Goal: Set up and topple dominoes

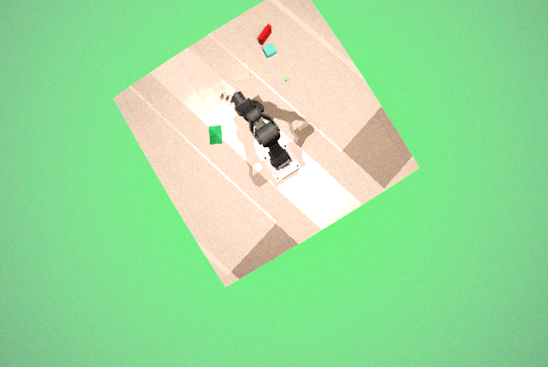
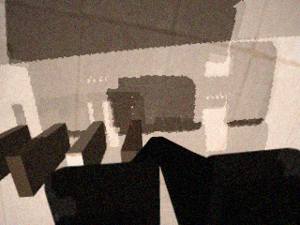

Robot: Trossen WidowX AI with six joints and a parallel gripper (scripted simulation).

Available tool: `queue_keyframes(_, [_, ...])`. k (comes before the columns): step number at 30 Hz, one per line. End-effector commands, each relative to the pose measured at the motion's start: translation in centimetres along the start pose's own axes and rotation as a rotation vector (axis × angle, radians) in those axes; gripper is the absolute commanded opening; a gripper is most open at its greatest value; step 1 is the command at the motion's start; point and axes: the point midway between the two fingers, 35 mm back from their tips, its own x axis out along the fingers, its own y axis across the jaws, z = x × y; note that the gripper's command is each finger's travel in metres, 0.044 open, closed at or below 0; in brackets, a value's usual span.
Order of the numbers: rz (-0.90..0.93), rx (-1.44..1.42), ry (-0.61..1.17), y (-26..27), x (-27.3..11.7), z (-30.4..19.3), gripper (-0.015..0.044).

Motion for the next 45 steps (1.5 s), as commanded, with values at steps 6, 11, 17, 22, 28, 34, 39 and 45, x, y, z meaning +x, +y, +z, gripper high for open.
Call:
queue_keyframes(6, [-0.001, 0.002, 0.002, 0.9, -0.1, 0.1, 0.0000])
queue_keyframes(11, [-0.019, 0.036, 0.018, 2.6, -4.1, 0.9, 0.0000])
queue_keyframes(17, [0.001, 0.006, -0.002, 3.6, -6.0, 0.0, 0.0000])
queue_keyframes(22, [0.001, 0.006, -0.002, 3.6, -6.0, 0.0, 0.0000])
queue_keyframes(28, [0.001, 0.006, -0.002, 3.6, -6.0, 0.0, 0.0000])
queue_keyframes(34, [0.001, 0.006, -0.002, 3.6, -6.0, 0.0, 0.0000])
queue_keyframes(39, [0.001, 0.006, -0.002, 3.6, -6.0, 0.0, 0.0000])
queue_keyframes(45, [0.001, 0.006, -0.002, 3.6, -6.0, 0.0, 0.0000])
